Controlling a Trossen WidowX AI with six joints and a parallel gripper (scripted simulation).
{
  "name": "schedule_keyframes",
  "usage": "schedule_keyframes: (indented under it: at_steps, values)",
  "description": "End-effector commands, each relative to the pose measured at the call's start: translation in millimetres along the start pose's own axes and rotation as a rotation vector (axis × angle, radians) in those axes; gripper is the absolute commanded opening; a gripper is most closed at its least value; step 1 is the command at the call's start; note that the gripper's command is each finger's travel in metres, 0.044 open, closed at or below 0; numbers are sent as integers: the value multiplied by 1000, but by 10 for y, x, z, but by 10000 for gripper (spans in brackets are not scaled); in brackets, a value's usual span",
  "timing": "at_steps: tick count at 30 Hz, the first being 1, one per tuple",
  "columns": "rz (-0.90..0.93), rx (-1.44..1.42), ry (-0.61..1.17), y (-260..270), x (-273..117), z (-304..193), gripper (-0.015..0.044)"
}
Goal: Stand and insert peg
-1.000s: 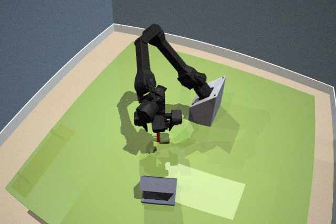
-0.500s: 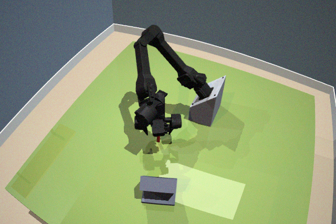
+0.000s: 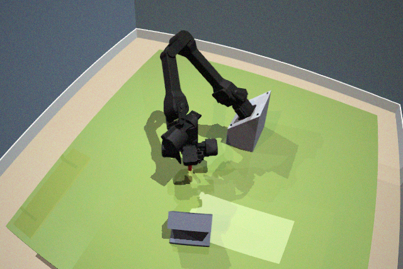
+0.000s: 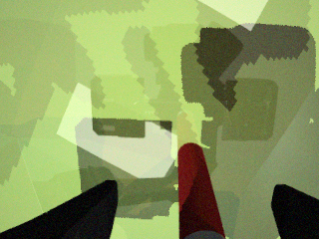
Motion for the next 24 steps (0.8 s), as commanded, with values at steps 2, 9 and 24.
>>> schedule_keyframes:
  at_steps: [2, 9, 24]
  values:
    - [0, 3, -1, -1, -5, 1, 177]
    - [0, 3, -1, -1, -5, 1, 13]
    - [7, 1, -3, 10, -250, 31, 0]
Point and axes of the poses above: the point midway between the two fingers, 35 mm back from their tips, its own x axis out along the fingers, its own y axis across the jaws, z = x × y, the point moved 6 cm from there along -x, back along the fingers, and after that the axes turned 13 degrees about x, right-handed, at the moved point
